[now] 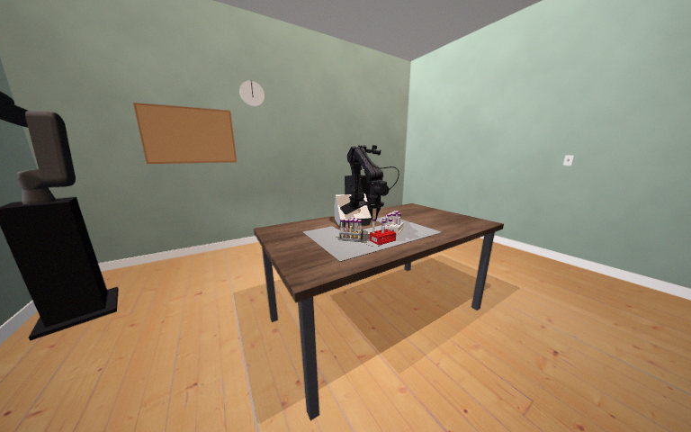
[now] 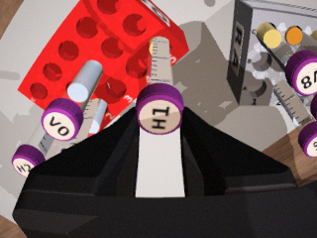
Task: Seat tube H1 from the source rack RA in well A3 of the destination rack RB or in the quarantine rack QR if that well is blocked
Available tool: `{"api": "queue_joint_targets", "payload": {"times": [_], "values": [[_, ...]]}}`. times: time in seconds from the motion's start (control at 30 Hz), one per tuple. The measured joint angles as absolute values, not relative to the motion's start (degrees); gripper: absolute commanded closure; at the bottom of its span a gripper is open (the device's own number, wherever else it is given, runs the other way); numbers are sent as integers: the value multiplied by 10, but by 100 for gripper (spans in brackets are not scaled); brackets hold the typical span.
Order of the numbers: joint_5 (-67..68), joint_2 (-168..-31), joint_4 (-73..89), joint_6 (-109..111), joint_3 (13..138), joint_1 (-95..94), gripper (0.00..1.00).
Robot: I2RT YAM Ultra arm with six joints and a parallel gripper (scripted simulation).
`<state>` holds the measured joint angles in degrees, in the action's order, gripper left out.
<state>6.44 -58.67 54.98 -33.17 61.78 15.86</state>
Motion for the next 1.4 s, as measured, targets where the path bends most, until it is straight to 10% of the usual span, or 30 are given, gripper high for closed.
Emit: {"api": "queue_joint_targets", "payload": {"times": [1.4], "values": [[62, -595, 523, -329, 600, 163, 100]]}}
